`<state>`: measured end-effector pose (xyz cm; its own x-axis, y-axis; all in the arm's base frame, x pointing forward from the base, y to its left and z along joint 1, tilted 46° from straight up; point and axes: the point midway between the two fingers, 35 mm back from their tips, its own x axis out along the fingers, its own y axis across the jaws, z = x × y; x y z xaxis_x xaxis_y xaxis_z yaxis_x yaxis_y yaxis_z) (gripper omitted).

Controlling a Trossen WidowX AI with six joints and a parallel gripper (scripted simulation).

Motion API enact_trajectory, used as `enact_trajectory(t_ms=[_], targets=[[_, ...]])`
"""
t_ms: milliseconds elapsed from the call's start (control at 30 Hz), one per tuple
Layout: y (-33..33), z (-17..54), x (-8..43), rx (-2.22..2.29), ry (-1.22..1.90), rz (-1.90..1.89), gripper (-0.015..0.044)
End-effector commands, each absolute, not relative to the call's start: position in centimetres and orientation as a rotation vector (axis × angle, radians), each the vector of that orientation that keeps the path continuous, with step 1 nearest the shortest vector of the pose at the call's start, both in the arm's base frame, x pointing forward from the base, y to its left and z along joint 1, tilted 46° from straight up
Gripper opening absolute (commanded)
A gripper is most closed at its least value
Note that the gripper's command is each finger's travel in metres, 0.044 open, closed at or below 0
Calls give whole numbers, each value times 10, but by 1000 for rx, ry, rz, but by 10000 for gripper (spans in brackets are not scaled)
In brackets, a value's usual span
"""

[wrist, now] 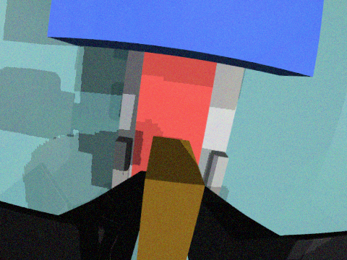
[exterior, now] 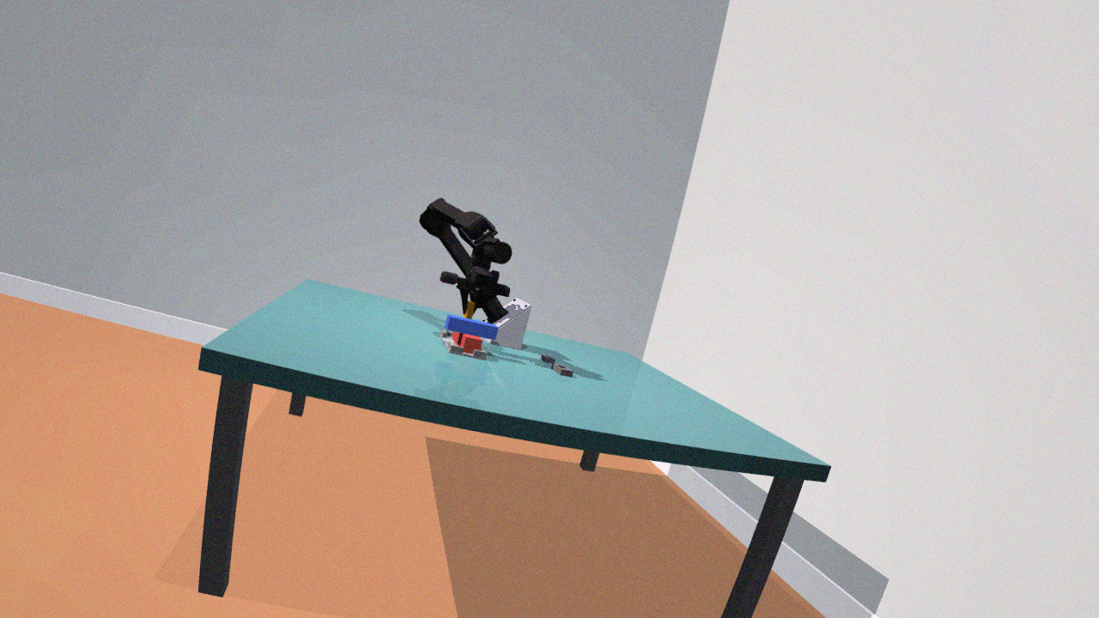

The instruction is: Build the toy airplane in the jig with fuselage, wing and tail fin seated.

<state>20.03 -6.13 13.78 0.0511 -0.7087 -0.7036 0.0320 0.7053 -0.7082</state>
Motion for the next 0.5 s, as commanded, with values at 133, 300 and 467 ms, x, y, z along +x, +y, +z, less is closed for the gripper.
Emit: enact_trajectory(t_ms=[133,300,467], targets=[[-72,129,199,-611,1425,-625,65],[-78,124,198,-612,1424,-626,65],[-79,123,199,-612,1424,-627,65]])
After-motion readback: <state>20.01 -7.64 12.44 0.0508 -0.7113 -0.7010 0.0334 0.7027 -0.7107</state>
